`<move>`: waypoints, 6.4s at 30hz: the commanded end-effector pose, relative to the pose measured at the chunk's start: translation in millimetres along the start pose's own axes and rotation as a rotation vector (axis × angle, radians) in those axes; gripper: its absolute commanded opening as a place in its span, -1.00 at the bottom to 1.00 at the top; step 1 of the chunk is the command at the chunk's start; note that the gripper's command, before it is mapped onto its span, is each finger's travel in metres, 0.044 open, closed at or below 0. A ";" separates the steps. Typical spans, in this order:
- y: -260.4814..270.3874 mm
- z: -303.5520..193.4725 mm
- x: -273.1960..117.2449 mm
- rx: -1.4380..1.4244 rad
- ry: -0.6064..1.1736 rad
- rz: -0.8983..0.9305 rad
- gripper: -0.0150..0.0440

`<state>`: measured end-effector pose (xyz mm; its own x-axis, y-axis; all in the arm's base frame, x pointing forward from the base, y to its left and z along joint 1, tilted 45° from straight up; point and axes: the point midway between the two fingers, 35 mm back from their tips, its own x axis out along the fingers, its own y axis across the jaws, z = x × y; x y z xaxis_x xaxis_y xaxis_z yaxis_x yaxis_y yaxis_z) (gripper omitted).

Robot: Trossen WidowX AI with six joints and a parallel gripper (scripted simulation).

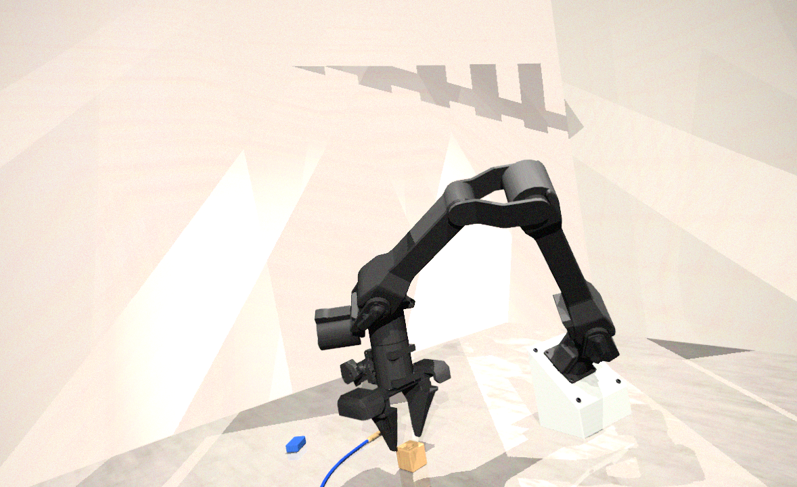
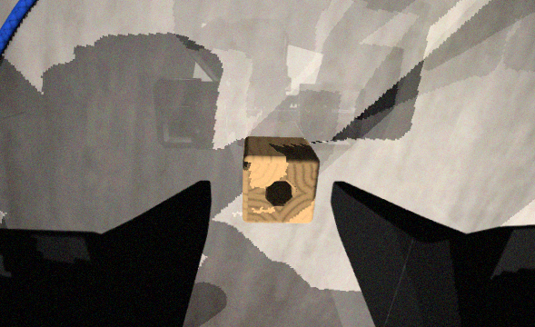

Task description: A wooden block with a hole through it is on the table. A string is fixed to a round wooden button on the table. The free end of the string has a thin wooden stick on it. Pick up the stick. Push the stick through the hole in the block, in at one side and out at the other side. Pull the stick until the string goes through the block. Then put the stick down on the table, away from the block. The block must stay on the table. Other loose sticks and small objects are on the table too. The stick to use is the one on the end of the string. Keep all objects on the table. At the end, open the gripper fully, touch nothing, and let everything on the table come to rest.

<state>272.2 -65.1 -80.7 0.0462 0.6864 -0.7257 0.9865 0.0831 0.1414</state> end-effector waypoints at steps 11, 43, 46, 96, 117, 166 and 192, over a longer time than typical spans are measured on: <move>-3.1 -1.5 17.6 0.013 0.013 -0.002 0.34; -2.5 -1.1 8.4 0.004 0.006 -0.004 -0.49; -2.5 -1.1 6.4 0.004 0.006 -0.004 -0.49; -2.5 -33.9 14.7 0.006 -0.551 -0.017 -0.49; -3.5 -49.2 24.6 0.012 -0.845 -0.032 -0.49; -9.4 -63.7 -17.9 -0.921 -0.431 -0.436 1.00; -8.9 -37.0 -20.3 -2.320 0.048 -0.136 1.00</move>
<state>251.4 -42.3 -32.9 -0.0653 0.4142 -0.9078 -0.3068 0.8574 0.4133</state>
